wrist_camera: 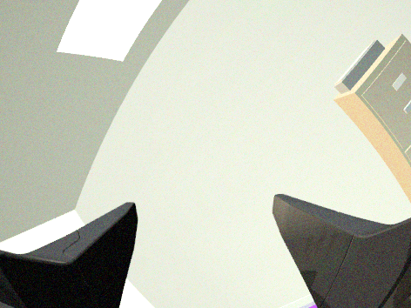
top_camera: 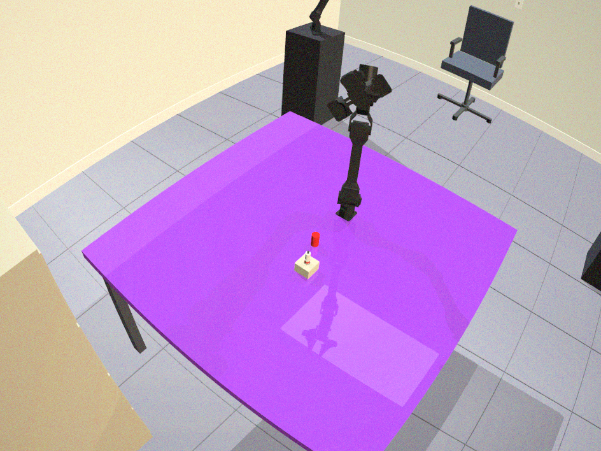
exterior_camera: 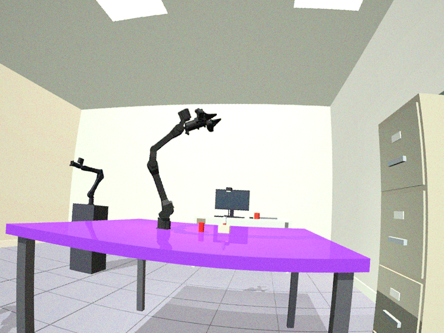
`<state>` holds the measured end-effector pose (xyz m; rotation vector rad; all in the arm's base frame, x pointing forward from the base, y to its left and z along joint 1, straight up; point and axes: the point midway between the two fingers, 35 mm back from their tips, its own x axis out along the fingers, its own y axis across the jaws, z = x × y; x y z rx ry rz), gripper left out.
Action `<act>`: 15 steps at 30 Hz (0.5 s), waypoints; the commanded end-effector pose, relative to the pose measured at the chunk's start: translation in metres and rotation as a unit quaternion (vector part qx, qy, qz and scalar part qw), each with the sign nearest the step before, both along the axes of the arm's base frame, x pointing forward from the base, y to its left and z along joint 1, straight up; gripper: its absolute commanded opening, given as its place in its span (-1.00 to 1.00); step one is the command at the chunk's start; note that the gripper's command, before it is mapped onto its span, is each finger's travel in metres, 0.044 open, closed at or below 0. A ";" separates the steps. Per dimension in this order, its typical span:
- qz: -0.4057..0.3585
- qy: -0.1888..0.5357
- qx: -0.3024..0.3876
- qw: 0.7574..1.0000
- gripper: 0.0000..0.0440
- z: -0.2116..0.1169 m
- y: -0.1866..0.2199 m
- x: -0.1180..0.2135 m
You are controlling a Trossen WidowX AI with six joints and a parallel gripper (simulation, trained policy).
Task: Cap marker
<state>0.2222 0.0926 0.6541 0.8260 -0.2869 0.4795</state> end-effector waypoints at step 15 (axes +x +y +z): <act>0.021 0.099 -0.003 0.995 0.49 -0.044 0.010 0.011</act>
